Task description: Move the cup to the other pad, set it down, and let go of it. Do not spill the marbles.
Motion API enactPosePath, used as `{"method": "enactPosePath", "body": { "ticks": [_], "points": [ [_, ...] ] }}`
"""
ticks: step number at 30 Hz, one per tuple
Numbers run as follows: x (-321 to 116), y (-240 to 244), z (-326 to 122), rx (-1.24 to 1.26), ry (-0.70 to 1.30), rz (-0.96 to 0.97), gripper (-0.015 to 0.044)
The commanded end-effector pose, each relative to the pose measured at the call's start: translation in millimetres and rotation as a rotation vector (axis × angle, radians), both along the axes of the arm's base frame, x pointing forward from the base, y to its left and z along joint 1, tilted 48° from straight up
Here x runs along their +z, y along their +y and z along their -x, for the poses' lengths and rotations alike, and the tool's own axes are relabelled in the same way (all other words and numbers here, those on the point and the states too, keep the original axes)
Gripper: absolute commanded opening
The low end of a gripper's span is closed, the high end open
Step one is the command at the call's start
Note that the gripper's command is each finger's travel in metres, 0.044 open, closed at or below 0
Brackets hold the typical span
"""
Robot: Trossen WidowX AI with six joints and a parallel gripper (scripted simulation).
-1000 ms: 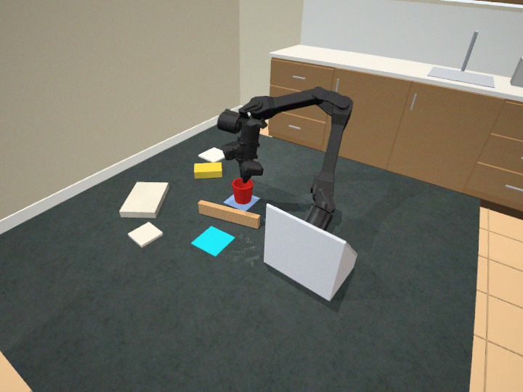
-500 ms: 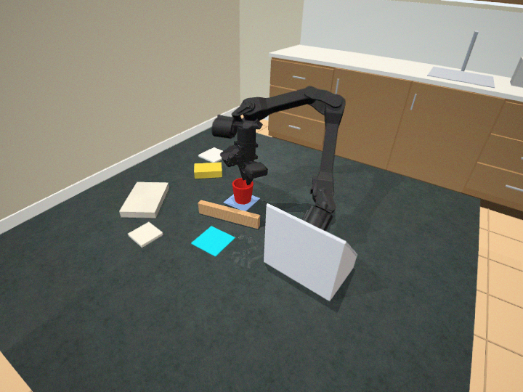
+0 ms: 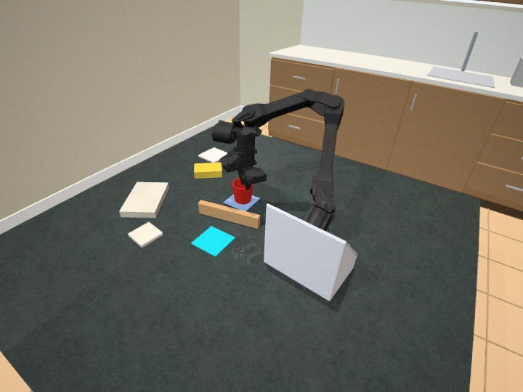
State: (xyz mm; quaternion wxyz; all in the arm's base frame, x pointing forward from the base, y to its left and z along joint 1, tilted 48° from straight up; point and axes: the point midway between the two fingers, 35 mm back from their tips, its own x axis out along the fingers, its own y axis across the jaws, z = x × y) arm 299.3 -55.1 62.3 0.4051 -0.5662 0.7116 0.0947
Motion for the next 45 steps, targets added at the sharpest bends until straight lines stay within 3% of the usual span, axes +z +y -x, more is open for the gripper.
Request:
{"method": "enactPosePath", "body": {
  "ticks": [1, 31, 35, 45],
  "points": [
    [-6, -8, 2, -0.001, 0.009, 0.005, 0.0148],
    [-27, -33, 6, -0.002, 0.009, 0.010, 0.0148],
    [-26, -31, 4, -0.003, 0.003, 0.005, 0.0043],
    [-26, -31, 4, -0.003, 0.003, 0.005, 0.0000]
  ]
}}
